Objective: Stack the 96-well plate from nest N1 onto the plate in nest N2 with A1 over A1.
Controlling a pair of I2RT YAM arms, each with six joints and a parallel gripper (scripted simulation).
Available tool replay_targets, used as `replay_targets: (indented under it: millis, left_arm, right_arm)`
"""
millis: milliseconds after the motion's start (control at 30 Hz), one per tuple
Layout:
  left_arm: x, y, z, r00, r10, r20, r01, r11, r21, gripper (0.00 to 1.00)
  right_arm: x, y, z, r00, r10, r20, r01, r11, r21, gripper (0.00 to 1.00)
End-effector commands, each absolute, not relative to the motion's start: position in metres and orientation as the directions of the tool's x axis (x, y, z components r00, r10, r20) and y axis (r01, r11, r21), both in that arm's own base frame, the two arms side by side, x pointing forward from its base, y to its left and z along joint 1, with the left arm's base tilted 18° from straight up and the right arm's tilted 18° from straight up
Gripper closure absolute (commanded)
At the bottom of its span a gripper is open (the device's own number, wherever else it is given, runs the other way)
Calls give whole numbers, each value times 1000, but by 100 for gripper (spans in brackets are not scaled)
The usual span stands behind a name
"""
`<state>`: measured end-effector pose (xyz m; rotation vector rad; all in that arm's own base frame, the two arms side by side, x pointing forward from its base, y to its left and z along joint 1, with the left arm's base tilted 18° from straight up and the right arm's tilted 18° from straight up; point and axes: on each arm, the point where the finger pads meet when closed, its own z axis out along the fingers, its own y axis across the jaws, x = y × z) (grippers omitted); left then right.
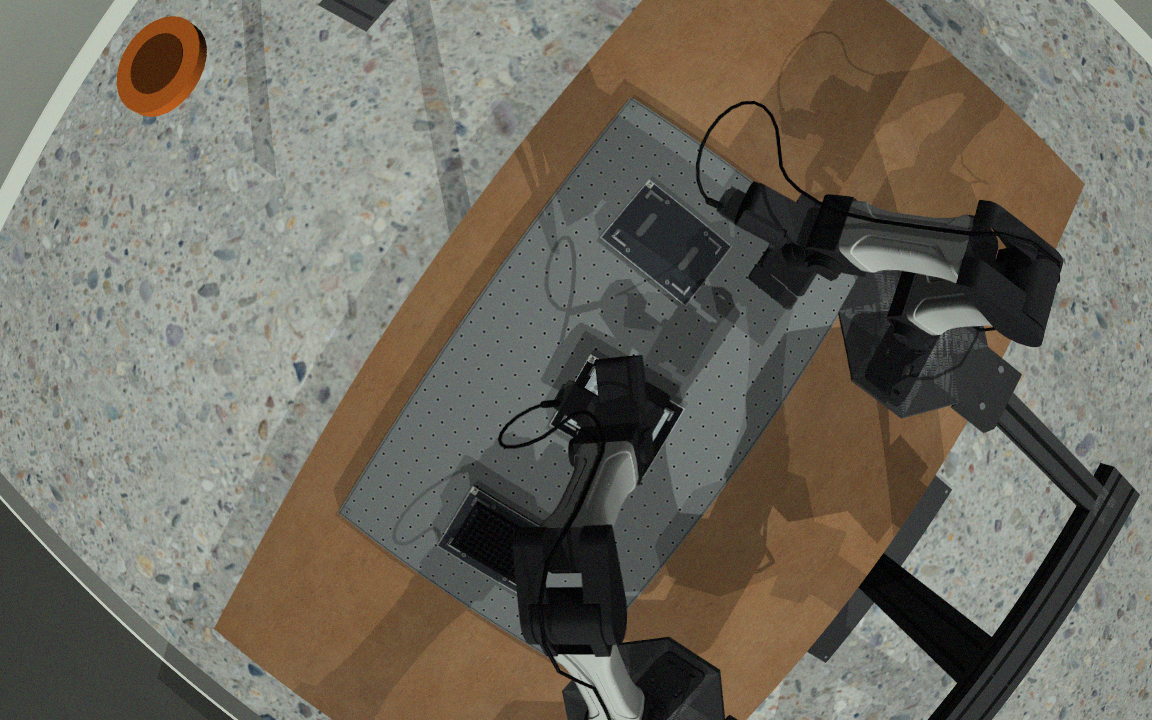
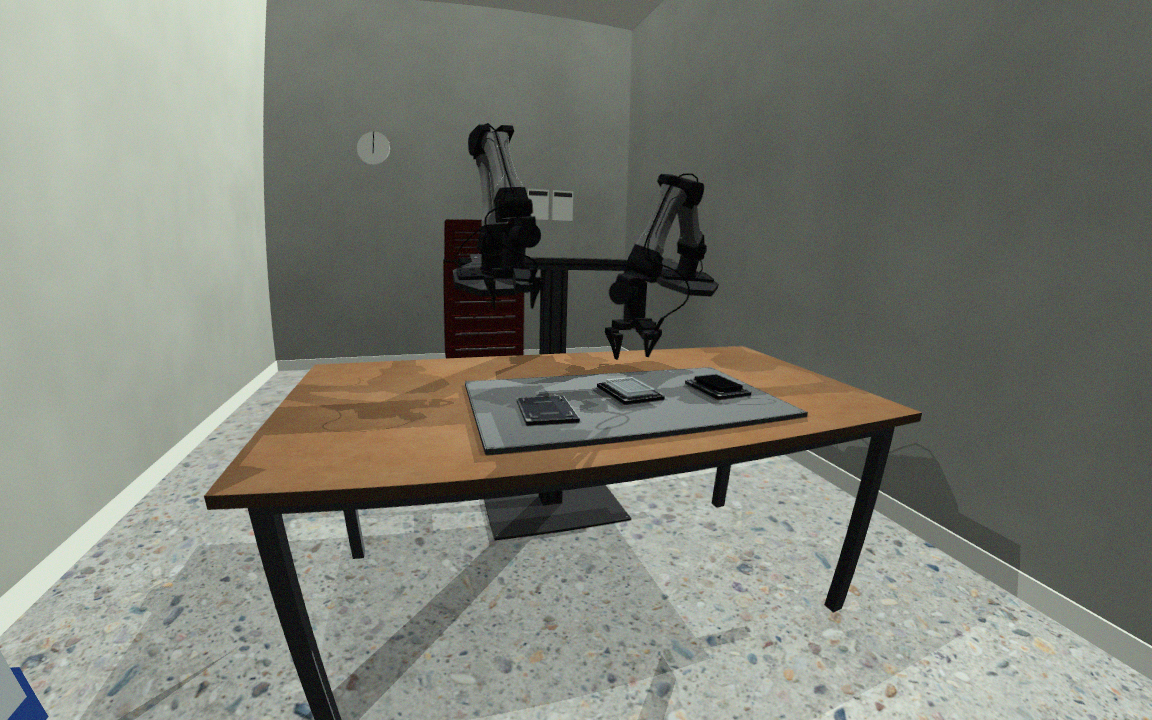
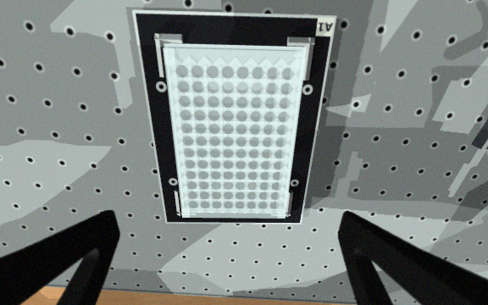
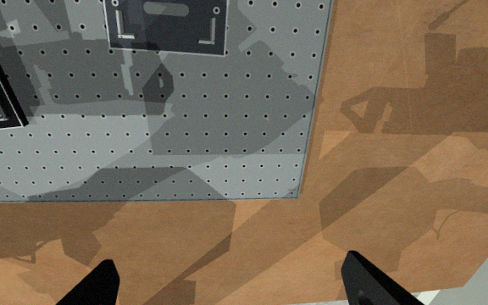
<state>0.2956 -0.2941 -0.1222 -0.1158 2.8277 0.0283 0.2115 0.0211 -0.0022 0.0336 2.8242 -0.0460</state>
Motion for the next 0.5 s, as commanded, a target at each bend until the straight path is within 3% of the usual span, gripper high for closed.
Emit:
replay_targets:
  millis: [0, 467]
  left_arm:
    - [302, -294, -134, -948, -77, -308, -83, 996, 8, 0]
    - [307, -293, -153, -949, -80, -304, -85, 996, 5, 0]
  right_arm:
    - [203, 21, -6, -956, 13, -292, 20, 1000, -22, 0]
    - [203, 21, -6, -956, 13, -292, 20, 1000, -22, 0]
